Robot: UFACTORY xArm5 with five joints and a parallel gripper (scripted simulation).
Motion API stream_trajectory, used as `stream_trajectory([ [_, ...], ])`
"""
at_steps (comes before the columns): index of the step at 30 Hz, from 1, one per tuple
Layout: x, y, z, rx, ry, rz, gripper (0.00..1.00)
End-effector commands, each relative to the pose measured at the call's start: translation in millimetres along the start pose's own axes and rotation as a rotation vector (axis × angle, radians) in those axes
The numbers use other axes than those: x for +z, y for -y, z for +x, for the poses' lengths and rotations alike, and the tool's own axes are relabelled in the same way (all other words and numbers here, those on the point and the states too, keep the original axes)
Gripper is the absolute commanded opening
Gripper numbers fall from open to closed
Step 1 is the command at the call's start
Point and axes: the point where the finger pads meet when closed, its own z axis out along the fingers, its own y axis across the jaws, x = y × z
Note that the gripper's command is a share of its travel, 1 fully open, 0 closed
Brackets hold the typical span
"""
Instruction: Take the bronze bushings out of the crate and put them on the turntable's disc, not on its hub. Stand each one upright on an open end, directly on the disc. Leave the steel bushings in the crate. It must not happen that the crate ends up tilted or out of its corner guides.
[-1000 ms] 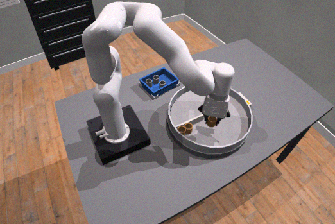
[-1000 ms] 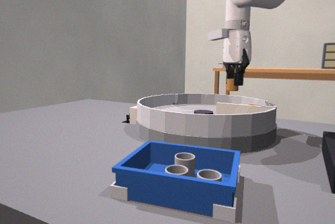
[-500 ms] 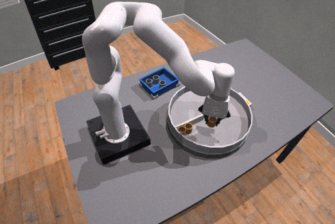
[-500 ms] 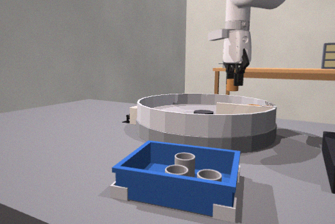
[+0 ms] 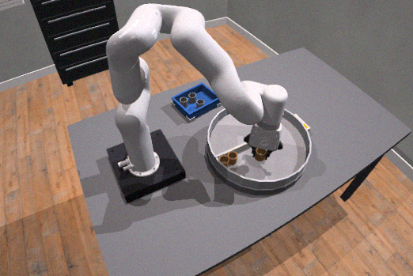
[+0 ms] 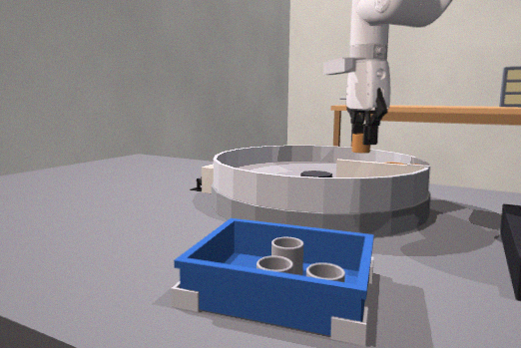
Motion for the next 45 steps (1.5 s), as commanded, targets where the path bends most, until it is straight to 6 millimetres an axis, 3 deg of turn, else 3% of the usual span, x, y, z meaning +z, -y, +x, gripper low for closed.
stream_trajectory([
  [1,-1,-1,0,0.000,-0.001,-0.003,0.00],
  [16,5,-1,0,0.000,-0.001,-0.003,0.00],
  [31,30,-1,0,0.000,-0.001,-0.003,0.00],
  [45,39,-1,0,0.000,-0.001,-0.003,0.00],
])
